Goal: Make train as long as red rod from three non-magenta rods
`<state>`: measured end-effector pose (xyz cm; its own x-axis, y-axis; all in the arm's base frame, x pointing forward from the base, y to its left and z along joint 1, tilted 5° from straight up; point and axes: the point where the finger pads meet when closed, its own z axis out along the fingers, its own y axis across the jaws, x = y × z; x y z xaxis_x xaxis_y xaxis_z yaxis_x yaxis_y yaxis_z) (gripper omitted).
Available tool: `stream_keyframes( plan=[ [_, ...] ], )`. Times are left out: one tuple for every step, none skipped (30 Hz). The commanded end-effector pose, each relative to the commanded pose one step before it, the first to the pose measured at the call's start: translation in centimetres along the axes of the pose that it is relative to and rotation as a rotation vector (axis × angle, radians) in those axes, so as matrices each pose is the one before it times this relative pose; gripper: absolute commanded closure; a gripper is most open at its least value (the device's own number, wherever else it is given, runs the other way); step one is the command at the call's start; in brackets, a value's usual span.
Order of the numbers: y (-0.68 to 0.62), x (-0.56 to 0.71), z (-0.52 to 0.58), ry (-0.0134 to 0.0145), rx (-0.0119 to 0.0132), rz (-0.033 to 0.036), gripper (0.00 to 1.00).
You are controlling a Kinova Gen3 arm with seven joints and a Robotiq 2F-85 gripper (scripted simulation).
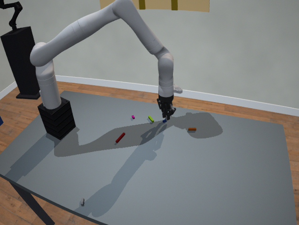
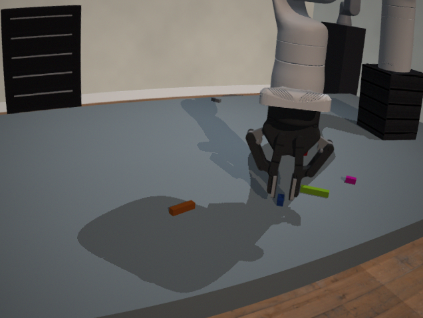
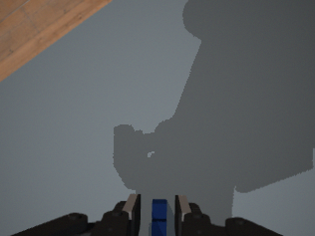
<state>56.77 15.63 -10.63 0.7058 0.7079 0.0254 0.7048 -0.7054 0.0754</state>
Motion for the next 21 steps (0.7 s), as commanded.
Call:
stream_keyframes(
  plan=[
    [0.129,0.574,-1.440,0.01399,-0.00488,-0.00075,0.76],
    [0.000,0.000,0.000,0.00000,0.00000,0.00000,0.76],
    [0.000,0.000,-0.522,0.00000,0.00000,0.00000,0.76],
    [0.000,0.000,-0.545,0.00000,0.00000,0.00000,0.76],
    [0.000,0.000,-0.558,0.00000,0.00000,0.00000,0.76],
    [0.000,0.000,-0.562,0.00000,0.00000,0.00000,0.76],
    [0.000,0.000,-0.556,0.00000,0.00000,0.00000,0.76],
    [0.000,0.000,-0.540,0.00000,0.00000,0.00000,0.76],
    [0.000,0.000,-0.514,0.00000,0.00000,0.00000,0.76],
    [0.000,0.000,-0.479,0.00000,0.00000,0.00000,0.76],
    [0.000,0.000,-0.436,0.00000,0.00000,0.00000,0.76],
    [0.000,0.000,-0.386,0.00000,0.00000,0.00000,0.76],
    [0.000,0.000,-0.331,0.00000,0.00000,0.00000,0.76],
    [0.000,0.000,-0.272,0.00000,0.00000,0.00000,0.76],
    [0.000,0.000,-0.213,0.00000,0.00000,0.00000,0.76],
    [0.000,0.000,-0.155,0.00000,0.00000,0.00000,0.76],
    [0.000,0.000,-0.101,0.00000,0.00000,0.00000,0.76],
    [0.000,0.000,0.000,0.00000,0.00000,0.00000,0.76],
    [0.000,0.000,0.000,0.00000,0.00000,0.00000,0.76],
    [0.000,0.000,-0.056,0.00000,0.00000,0.00000,0.76],
    [0.000,0.000,-0.022,0.00000,0.00000,0.00000,0.76]
  ],
)
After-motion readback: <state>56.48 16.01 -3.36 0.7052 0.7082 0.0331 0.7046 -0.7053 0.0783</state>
